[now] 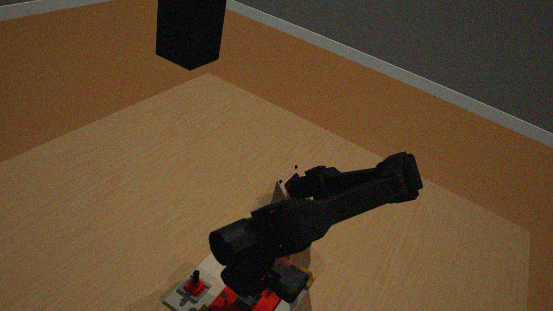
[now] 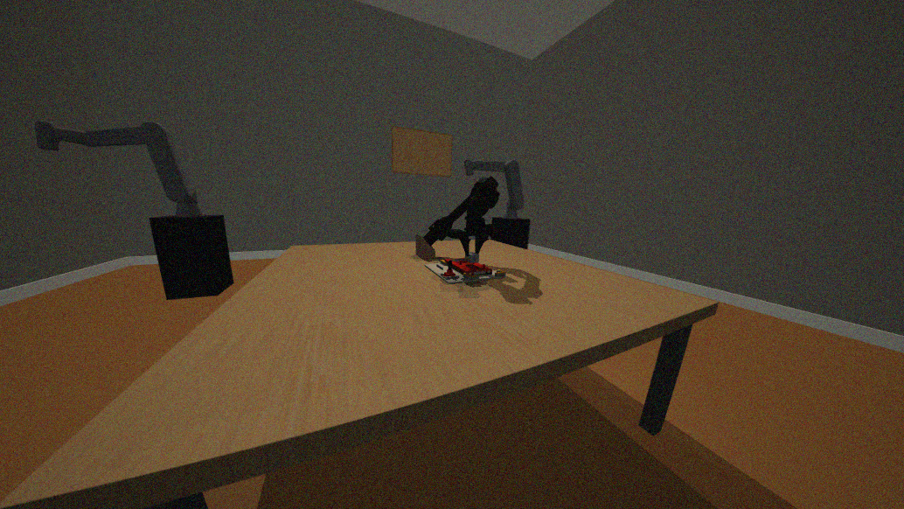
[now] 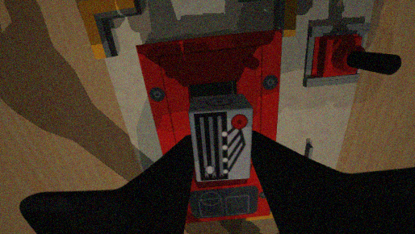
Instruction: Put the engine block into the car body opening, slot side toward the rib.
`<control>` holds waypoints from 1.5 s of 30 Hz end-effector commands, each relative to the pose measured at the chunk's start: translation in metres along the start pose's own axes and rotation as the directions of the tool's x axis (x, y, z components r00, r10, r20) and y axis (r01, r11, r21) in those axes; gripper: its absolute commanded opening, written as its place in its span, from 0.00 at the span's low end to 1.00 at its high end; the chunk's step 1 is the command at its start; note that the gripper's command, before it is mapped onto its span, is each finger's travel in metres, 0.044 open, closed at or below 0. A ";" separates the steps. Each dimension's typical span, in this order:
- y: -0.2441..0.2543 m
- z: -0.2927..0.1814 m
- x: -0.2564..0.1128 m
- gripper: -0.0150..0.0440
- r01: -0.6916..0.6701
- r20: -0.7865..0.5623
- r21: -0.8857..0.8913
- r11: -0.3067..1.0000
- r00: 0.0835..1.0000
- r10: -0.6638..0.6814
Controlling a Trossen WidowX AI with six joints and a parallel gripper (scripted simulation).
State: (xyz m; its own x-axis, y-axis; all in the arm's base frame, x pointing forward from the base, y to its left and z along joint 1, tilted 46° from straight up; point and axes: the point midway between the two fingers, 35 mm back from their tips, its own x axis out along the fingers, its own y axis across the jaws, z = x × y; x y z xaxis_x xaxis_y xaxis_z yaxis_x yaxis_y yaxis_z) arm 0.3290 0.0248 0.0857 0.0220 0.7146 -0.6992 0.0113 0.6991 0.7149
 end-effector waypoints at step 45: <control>0.002 0.001 -0.002 0.52 -0.002 0.006 -0.168 0.986 1.000 0.003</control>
State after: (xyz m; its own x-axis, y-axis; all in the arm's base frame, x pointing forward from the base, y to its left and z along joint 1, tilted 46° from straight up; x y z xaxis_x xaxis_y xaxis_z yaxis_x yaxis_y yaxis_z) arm 0.3294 0.0251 0.0862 0.0229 0.7153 -0.6985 -0.0836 0.6976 0.7116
